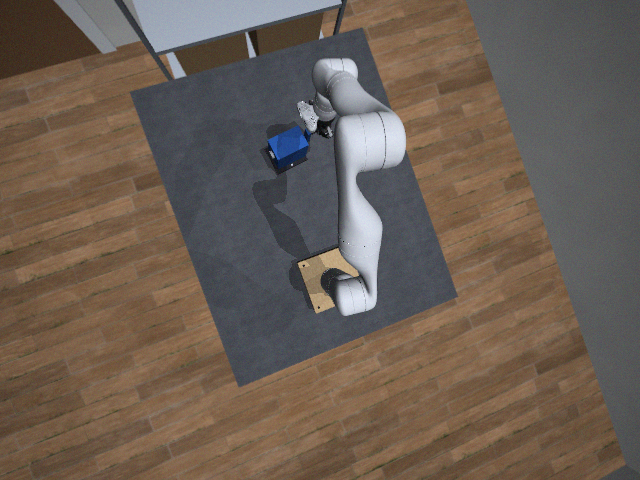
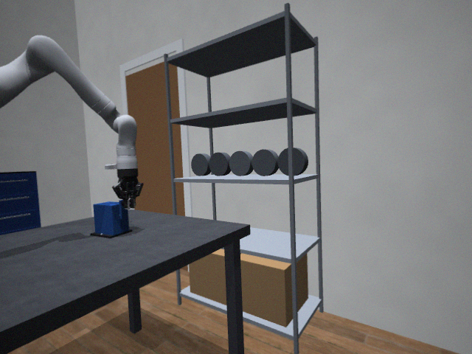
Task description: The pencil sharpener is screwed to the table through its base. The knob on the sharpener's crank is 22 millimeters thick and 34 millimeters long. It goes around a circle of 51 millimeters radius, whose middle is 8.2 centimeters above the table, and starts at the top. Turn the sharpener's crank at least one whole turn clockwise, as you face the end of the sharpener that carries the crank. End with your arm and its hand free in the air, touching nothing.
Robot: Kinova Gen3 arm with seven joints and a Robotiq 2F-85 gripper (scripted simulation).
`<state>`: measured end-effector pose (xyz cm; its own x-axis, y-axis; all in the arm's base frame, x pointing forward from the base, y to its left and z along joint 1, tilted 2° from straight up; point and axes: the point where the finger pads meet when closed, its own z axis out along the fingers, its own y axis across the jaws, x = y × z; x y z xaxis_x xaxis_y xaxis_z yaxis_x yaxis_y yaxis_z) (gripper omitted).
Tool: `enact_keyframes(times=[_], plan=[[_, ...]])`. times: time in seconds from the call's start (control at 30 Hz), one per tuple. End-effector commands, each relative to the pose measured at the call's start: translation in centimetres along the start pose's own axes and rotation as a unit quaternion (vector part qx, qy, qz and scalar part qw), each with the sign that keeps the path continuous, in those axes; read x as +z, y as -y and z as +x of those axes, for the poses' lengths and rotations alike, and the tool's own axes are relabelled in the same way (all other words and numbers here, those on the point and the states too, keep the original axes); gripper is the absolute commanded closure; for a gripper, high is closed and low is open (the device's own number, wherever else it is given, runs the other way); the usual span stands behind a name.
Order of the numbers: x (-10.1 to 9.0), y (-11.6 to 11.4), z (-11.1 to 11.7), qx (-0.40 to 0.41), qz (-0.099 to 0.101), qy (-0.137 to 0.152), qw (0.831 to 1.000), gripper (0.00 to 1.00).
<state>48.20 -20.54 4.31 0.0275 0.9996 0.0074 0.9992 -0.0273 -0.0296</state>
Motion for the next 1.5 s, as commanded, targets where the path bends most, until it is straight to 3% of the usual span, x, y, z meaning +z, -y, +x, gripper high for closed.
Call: enact_keyframes(times=[0.0, 1.47], plan=[[-0.1, -0.1, 0.0, 0.000, -0.001, 0.000, 1.000, 1.00], [0.0, -1.1, 0.0, 0.000, -0.001, 0.000, 1.000, 1.00]])
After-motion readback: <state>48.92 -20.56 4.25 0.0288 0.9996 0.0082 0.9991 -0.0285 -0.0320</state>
